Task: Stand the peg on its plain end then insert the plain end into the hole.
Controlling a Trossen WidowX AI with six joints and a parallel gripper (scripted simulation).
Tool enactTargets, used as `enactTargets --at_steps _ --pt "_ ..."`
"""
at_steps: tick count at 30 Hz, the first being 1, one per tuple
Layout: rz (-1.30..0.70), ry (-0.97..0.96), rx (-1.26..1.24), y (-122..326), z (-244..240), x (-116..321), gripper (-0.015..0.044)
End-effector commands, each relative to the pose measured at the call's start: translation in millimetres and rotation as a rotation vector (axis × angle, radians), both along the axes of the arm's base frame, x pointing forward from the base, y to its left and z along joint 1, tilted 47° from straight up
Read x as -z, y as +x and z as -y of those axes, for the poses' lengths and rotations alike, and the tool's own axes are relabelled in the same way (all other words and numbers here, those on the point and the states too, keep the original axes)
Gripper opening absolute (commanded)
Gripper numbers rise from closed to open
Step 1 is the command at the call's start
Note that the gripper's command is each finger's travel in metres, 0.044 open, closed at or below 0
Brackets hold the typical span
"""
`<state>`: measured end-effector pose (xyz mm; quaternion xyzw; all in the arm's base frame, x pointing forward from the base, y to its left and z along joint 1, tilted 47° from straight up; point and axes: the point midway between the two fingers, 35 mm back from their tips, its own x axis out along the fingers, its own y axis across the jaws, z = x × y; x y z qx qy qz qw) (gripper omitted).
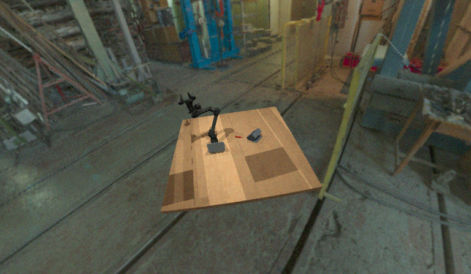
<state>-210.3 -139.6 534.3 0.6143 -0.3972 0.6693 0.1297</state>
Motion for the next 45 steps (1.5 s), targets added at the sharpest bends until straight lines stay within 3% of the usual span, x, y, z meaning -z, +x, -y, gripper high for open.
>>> enactTargets --at_steps 1,21,45 --pt "0.002 0.001 -0.003 0 1 0 0.0426" --pt "0.262 0.188 -0.409 12 112 32 0.0440" --pt "0.499 0.451 -0.874 100 221 82 0.0440"
